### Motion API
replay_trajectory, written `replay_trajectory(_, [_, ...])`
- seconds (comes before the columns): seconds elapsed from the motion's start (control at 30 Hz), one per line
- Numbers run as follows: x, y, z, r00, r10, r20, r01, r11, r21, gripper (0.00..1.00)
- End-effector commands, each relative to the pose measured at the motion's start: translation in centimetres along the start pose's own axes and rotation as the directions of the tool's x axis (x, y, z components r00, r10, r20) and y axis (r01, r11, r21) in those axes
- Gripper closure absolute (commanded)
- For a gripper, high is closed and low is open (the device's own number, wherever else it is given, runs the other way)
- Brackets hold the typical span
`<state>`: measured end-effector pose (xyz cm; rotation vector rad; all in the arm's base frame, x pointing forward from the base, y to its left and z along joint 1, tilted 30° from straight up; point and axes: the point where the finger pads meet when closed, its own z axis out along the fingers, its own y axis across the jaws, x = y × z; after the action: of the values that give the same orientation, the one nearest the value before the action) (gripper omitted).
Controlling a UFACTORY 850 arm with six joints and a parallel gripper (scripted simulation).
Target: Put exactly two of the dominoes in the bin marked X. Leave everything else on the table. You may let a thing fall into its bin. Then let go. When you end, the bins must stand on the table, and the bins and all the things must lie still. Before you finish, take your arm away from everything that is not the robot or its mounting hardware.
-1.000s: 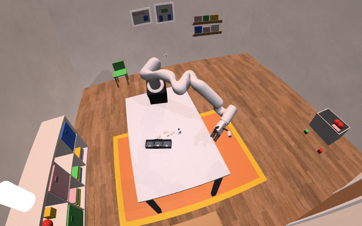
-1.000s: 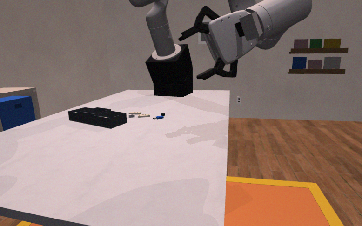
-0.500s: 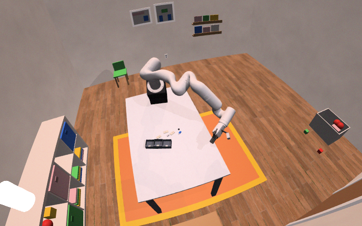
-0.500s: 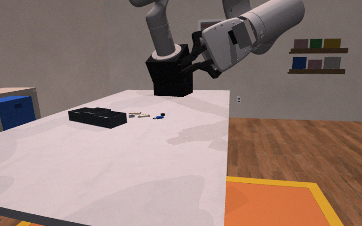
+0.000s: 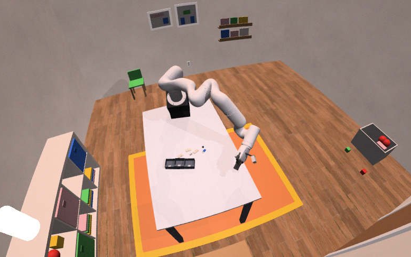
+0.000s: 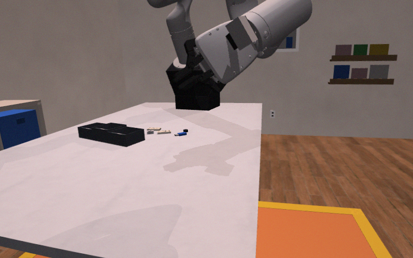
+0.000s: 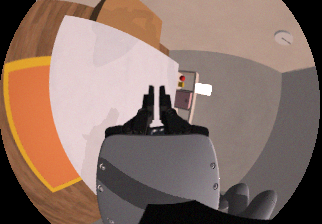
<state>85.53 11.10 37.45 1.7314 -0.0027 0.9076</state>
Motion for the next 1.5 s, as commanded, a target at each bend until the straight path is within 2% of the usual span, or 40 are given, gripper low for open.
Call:
replay_trajectory(0.0, [-0.4,1.0,2.2,0.998,0.038,-0.041,-0.036,0.998,0.058,0.93])
replay_trajectory(0.17, [-0.4,1.1,2.3,0.998,0.038,-0.041,-0.036,0.998,0.058,0.93])
replay_trajectory(0.2, [-0.8,1.4,3.0,0.997,0.062,-0.054,-0.056,0.993,0.1,0.93])
replay_trajectory(0.3, [-1.2,1.8,3.8,0.996,0.063,-0.055,-0.057,0.993,0.103,0.93])
replay_trajectory(0.33, [-1.7,2.1,4.4,0.994,0.086,-0.063,-0.076,0.986,0.148,0.93])
replay_trajectory(0.43, [-2.3,2.5,5.1,0.994,0.088,-0.063,-0.078,0.985,0.152,0.93])
replay_trajectory(0.47, [-2.9,2.7,5.5,0.992,0.11,-0.064,-0.095,0.976,0.198,0.93])
replay_trajectory(0.6, [-3.6,3.1,6.1,0.992,0.112,-0.065,-0.097,0.974,0.203,0.93])
replay_trajectory(0.63, [-4.4,3.4,6.5,0.99,0.132,-0.059,-0.113,0.962,0.248,0.93])
replay_trajectory(0.67, [-5.1,3.6,6.8,0.989,0.134,-0.059,-0.115,0.96,0.255,0.93])
replay_trajectory(0.77, [-5.3,3.7,7.0,0.989,0.134,-0.059,-0.115,0.96,0.255,0.93])
replay_trajectory(0.8, [-6.0,4.0,7.2,0.987,0.152,-0.048,-0.131,0.945,0.3,0.93])
replay_trajectory(0.87, [-7.2,4.3,7.6,0.987,0.155,-0.046,-0.134,0.942,0.308,0.93])
replay_trajectory(0.93, [-7.2,4.3,7.6,0.987,0.155,-0.045,-0.134,0.942,0.308,0.93])
replay_trajectory(0.97, [-8.0,4.5,7.7,0.985,0.17,-0.029,-0.149,0.925,0.351,0.93])
replay_trajectory(1.03, [-9.3,4.9,7.9,0.985,0.173,-0.025,-0.153,0.92,0.36,0.93])
replay_trajectory(1.1, [-9.3,4.9,7.9,0.985,0.173,-0.025,-0.153,0.92,0.36,0.93])
replay_trajectory(1.13, [-10.2,5.1,8.0,0.983,0.186,-0.004,-0.169,0.901,0.401,0.93])
replay_trajectory(1.17, [-11.0,5.3,8.0,0.982,0.189,0.002,-0.173,0.895,0.411,0.93])
replay_trajectory(1.2, [-11.8,5.5,8.1,0.982,0.189,0.002,-0.173,0.895,0.411,0.93])
replay_trajectory(1.3, [-11.8,5.5,8.1,0.982,0.189,0.002,-0.173,0.895,0.411,0.93])
replay_trajectory(1.33, [-12.6,5.6,8.0,0.98,0.198,0.028,-0.189,0.873,0.449,0.93])
replay_trajectory(1.37, [-13.4,5.8,8.0,0.979,0.201,0.036,-0.195,0.866,0.46,0.93])
replay_trajectory(1.47, [-14.4,6.0,7.9,0.979,0.201,0.036,-0.195,0.866,0.46,0.93])
